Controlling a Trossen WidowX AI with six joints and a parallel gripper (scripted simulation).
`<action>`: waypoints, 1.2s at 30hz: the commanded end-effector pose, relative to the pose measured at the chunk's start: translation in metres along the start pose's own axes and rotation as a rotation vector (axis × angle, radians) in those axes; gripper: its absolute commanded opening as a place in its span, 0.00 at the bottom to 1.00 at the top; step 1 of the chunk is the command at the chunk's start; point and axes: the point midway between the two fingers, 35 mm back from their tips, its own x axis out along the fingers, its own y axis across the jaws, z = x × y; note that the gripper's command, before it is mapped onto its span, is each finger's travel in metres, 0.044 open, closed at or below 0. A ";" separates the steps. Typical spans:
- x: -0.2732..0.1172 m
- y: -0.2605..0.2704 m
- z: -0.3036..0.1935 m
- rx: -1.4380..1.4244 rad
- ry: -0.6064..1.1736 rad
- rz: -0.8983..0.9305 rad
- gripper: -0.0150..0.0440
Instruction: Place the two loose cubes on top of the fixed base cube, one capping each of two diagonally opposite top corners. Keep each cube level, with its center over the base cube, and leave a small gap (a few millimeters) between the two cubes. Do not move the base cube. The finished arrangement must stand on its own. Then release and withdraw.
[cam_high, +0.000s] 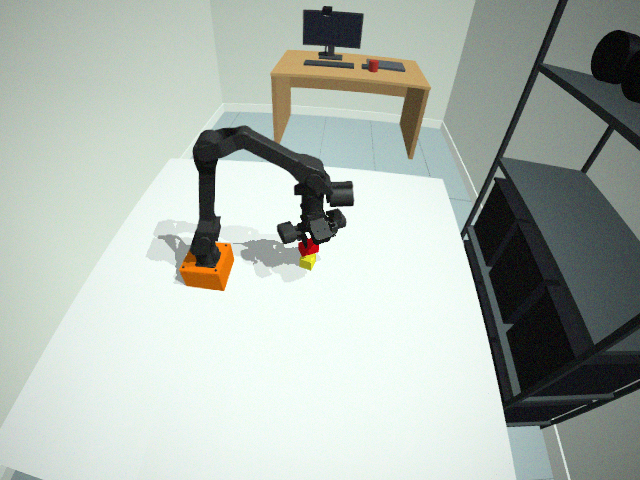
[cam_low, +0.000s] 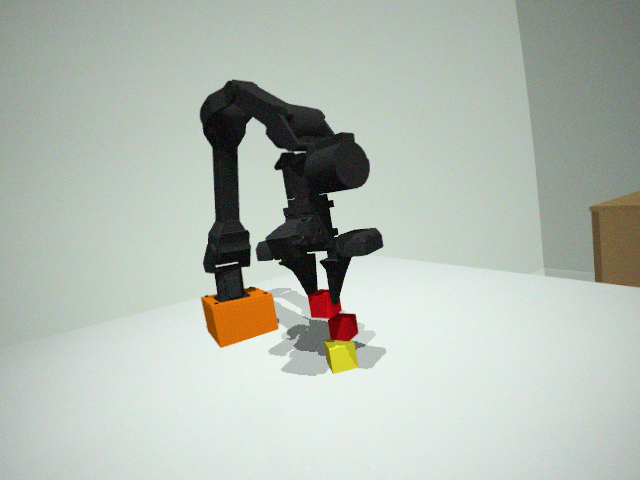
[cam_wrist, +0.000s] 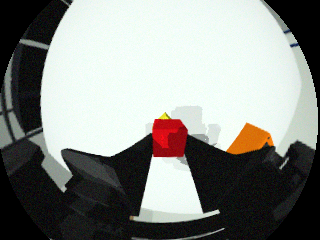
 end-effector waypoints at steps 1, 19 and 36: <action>0.014 -0.002 -0.001 0.010 0.005 -0.006 0.43; 0.022 -0.003 -0.001 0.012 0.005 -0.007 0.43; 0.050 -0.002 -0.001 0.004 0.006 -0.006 0.43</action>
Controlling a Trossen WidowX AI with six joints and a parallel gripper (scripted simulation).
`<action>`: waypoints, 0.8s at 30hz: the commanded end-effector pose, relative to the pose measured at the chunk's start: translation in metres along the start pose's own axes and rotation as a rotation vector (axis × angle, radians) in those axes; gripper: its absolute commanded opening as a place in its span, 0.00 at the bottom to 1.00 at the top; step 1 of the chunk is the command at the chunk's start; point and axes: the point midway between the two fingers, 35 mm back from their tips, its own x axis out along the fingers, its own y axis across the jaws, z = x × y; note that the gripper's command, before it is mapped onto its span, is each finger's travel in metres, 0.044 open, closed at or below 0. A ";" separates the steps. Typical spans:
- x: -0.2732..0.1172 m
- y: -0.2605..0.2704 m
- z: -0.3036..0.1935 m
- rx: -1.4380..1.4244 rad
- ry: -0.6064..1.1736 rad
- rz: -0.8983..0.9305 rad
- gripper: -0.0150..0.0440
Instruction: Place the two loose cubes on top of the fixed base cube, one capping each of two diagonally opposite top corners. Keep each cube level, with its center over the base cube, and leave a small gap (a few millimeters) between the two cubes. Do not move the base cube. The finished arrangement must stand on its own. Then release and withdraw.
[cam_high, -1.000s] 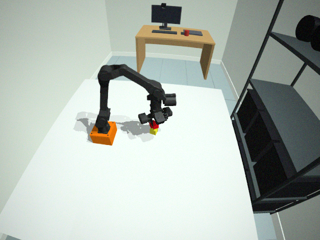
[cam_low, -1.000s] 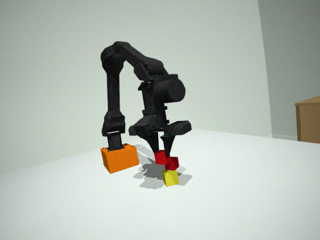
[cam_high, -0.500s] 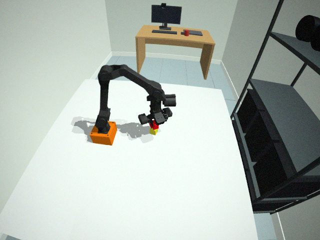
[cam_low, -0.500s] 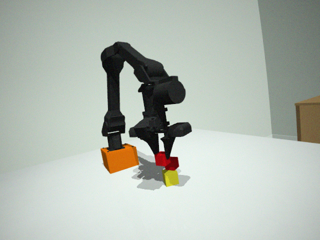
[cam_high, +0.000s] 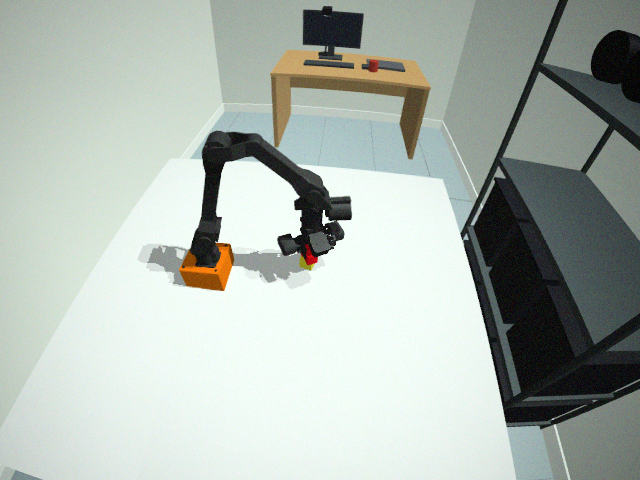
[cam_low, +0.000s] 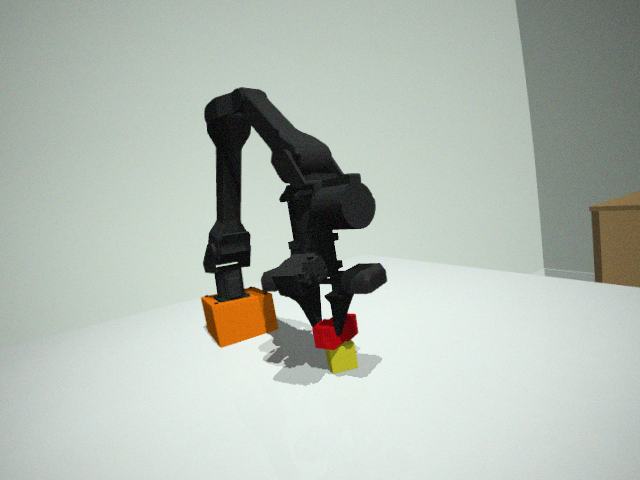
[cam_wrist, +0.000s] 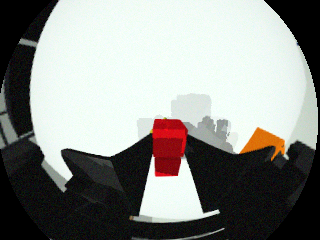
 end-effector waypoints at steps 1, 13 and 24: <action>0.002 0.000 -0.001 0.003 0.003 0.001 0.43; 0.004 0.000 -0.001 0.002 0.003 0.001 0.43; 0.004 0.000 -0.001 0.002 0.003 0.001 0.52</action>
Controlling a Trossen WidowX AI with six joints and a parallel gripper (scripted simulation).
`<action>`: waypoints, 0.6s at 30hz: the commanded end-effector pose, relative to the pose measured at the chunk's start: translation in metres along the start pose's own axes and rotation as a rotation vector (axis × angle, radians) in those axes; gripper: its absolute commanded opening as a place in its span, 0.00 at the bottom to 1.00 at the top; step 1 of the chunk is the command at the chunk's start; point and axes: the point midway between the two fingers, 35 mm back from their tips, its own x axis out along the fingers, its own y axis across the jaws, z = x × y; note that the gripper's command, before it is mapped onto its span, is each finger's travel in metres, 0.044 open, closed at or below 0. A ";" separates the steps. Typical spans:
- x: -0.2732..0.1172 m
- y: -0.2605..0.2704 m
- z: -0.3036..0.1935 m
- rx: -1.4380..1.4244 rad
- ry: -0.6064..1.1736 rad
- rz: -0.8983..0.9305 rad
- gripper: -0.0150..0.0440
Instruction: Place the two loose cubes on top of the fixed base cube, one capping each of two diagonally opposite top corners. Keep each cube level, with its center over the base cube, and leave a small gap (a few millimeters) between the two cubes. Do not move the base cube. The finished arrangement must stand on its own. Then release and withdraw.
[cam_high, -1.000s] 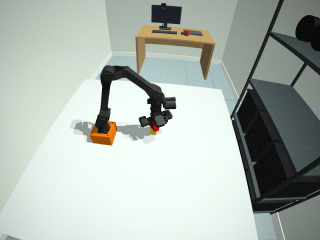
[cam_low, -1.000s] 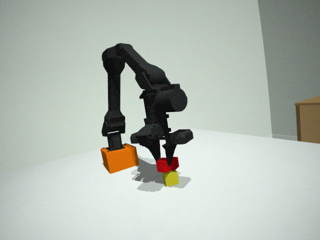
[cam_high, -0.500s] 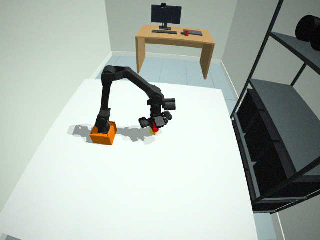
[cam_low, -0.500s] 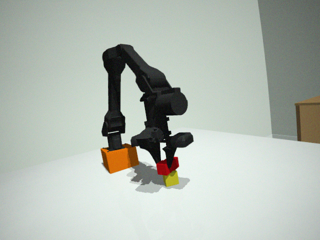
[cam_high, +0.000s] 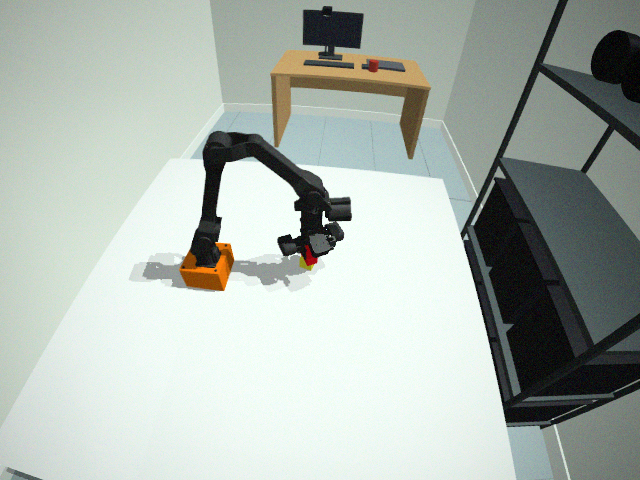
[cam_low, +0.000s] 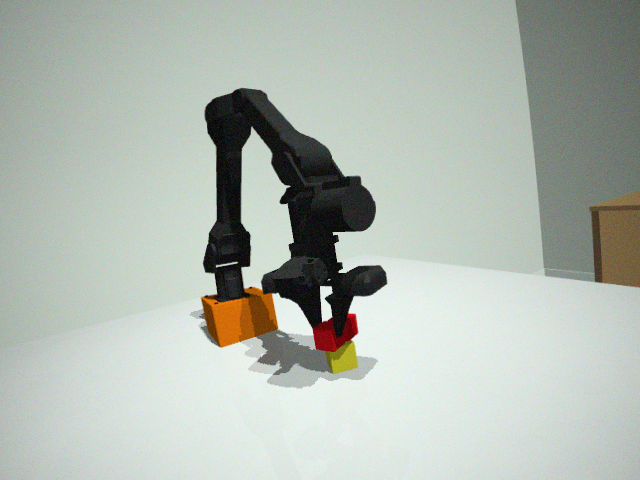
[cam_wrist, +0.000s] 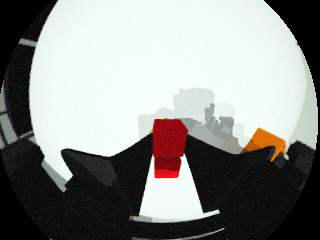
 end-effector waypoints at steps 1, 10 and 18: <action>0.000 0.000 0.000 0.003 0.003 0.002 0.57; -0.008 0.000 0.000 0.000 0.000 0.000 0.60; -0.018 0.000 0.000 0.000 0.000 0.000 0.60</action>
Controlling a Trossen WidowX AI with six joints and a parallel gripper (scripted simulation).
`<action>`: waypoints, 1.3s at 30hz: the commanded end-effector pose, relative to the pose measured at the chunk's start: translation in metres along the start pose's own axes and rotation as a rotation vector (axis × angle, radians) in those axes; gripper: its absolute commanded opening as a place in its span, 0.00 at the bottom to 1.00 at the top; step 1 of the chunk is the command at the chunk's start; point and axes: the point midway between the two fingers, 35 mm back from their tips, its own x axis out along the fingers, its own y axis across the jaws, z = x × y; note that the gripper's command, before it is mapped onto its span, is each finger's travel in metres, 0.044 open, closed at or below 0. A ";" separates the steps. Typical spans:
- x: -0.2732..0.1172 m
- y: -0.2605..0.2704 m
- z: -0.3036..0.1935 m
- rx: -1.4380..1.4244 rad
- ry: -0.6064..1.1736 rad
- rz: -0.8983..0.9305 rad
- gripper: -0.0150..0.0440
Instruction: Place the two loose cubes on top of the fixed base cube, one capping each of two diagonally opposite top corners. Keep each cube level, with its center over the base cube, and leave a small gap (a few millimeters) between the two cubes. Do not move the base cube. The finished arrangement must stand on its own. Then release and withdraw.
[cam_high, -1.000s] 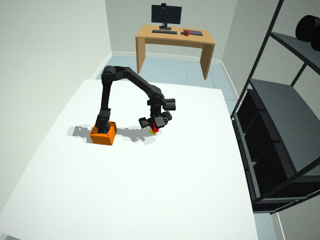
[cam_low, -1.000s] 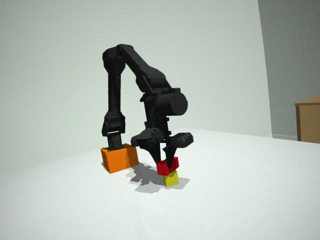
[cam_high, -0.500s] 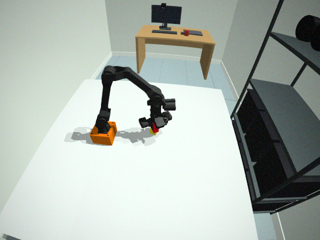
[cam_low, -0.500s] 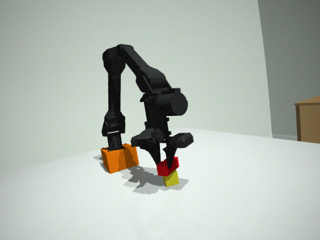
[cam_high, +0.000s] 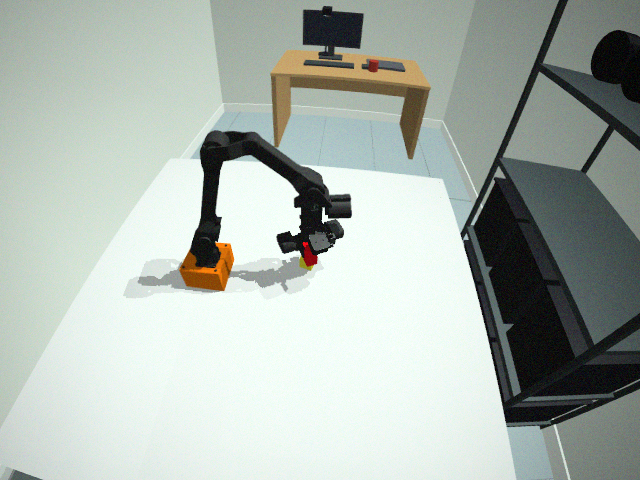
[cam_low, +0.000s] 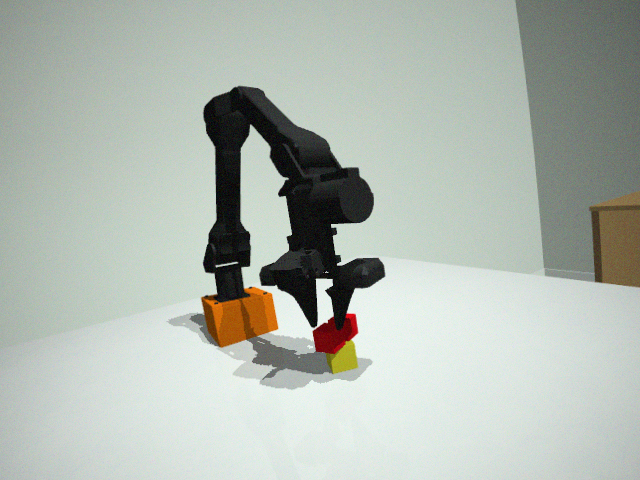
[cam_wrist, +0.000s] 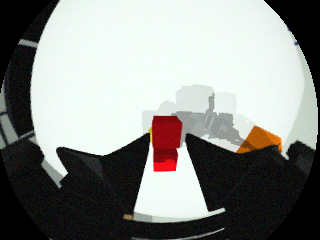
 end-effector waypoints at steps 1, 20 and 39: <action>-0.008 0.002 0.001 -0.003 -0.002 0.007 0.60; -0.033 0.002 0.001 -0.003 -0.003 0.007 0.60; -0.053 0.002 0.001 -0.003 -0.003 0.007 0.60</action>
